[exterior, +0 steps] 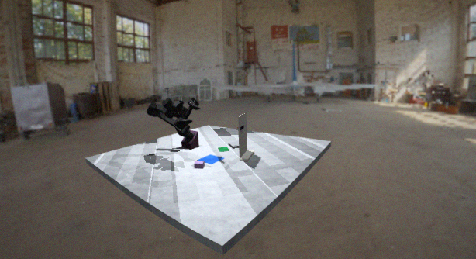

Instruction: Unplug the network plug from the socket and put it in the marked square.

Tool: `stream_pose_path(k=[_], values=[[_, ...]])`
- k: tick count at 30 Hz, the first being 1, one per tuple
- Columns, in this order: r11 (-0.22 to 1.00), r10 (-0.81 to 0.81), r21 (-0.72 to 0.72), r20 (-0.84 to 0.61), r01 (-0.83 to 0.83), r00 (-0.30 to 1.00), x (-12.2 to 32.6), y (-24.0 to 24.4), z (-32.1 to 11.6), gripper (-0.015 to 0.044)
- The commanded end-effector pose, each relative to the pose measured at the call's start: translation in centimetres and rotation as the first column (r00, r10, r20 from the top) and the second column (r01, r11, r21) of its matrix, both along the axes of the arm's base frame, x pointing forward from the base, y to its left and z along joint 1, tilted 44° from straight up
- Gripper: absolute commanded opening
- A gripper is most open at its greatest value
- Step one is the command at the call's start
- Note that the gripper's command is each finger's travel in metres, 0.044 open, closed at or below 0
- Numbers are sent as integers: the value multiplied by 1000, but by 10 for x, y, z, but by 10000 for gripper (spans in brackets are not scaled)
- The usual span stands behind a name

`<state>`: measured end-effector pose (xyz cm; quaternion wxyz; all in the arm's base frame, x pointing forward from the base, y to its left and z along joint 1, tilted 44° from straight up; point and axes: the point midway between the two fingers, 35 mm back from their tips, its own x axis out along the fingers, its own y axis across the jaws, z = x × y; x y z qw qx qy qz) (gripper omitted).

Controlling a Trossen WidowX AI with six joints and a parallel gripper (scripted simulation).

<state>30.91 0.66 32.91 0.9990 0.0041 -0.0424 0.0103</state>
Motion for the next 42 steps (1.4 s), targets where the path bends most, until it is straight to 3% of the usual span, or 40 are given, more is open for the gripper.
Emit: stream_pose_path(k=[1,10,19,29,42], values=[[1000,3,4,-3,-3,1000,0,0,-1,374],[969,159,214,-157,-123,975,13,25,-78,156],[876,321,457,-309,-156,895,4,50,-159,156],[724,483,687,-441,-61,757,-31,75,-239,156],[712,493,700,-448,-50,746,-28,78,-243,156]])
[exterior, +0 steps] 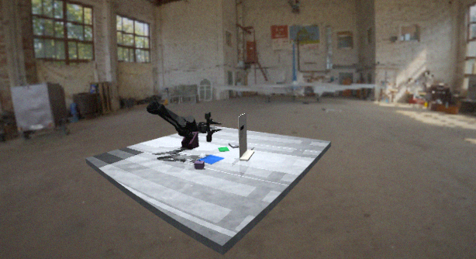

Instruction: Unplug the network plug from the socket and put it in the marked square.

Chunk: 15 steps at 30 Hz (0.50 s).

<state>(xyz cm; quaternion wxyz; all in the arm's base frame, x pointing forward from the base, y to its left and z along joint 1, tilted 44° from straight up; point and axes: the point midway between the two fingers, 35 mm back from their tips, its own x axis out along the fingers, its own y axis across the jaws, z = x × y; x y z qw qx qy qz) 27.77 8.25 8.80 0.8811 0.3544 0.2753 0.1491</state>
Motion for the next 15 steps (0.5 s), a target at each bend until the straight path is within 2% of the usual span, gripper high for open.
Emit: stream_pose_path(k=[1,15], values=[[1000,2,9,-11,-2,1000,6,3,-2,156],[1000,2,9,-9,-2,1000,38,13,-9,156]])
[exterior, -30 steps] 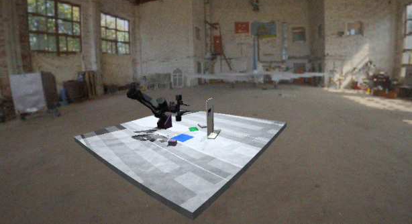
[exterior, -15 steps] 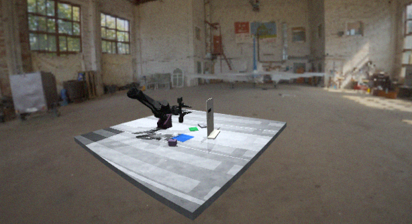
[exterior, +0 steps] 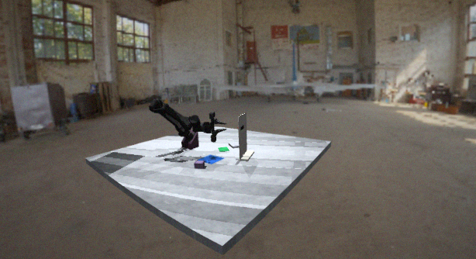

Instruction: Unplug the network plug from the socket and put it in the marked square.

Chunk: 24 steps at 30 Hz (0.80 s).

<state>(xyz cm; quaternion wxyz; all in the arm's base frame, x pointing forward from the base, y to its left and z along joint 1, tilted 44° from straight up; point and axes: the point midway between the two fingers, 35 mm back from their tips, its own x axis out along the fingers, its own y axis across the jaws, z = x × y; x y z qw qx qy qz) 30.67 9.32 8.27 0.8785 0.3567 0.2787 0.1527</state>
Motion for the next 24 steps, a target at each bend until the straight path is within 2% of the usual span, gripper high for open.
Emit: stream_pose_path(k=[1,24], values=[[1000,-6,3,-4,6,1000,12,3,-4,156],[1000,-6,3,-2,6,1000,42,14,-12,156]])
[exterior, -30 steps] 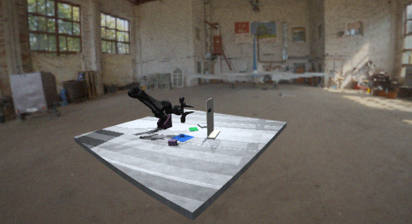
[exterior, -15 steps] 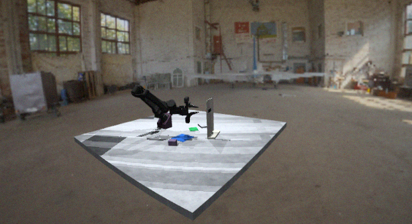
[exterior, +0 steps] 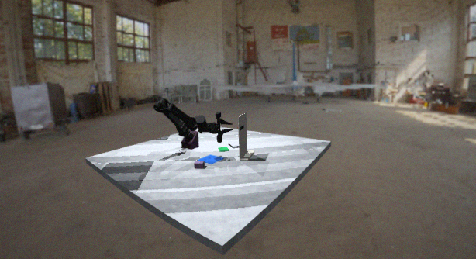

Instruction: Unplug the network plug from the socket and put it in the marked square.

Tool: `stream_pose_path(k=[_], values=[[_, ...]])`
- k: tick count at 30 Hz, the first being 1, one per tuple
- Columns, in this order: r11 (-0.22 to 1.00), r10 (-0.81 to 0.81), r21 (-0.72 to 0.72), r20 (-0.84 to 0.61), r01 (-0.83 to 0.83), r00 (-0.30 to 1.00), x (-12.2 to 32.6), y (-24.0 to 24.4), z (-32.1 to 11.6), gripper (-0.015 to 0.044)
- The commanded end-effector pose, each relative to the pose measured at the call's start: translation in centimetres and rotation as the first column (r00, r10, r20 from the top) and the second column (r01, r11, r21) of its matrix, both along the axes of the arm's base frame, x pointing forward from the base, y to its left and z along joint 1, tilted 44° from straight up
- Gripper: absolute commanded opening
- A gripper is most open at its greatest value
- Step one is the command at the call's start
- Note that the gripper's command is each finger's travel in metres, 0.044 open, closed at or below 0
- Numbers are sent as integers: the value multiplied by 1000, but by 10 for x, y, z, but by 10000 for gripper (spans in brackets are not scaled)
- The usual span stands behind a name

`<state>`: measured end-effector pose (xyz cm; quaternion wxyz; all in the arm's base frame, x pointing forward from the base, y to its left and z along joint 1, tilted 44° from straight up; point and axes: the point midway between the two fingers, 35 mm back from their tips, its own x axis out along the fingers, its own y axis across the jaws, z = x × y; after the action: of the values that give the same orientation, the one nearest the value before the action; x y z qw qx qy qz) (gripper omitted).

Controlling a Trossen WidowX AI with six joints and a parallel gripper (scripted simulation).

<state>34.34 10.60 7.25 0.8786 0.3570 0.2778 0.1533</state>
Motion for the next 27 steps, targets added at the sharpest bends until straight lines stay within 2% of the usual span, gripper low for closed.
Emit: stream_pose_path(k=[1,27], values=[[1000,-6,2,-4,6,1000,7,1,-2,156],[1000,-6,3,-1,6,1000,39,12,-10,156]])
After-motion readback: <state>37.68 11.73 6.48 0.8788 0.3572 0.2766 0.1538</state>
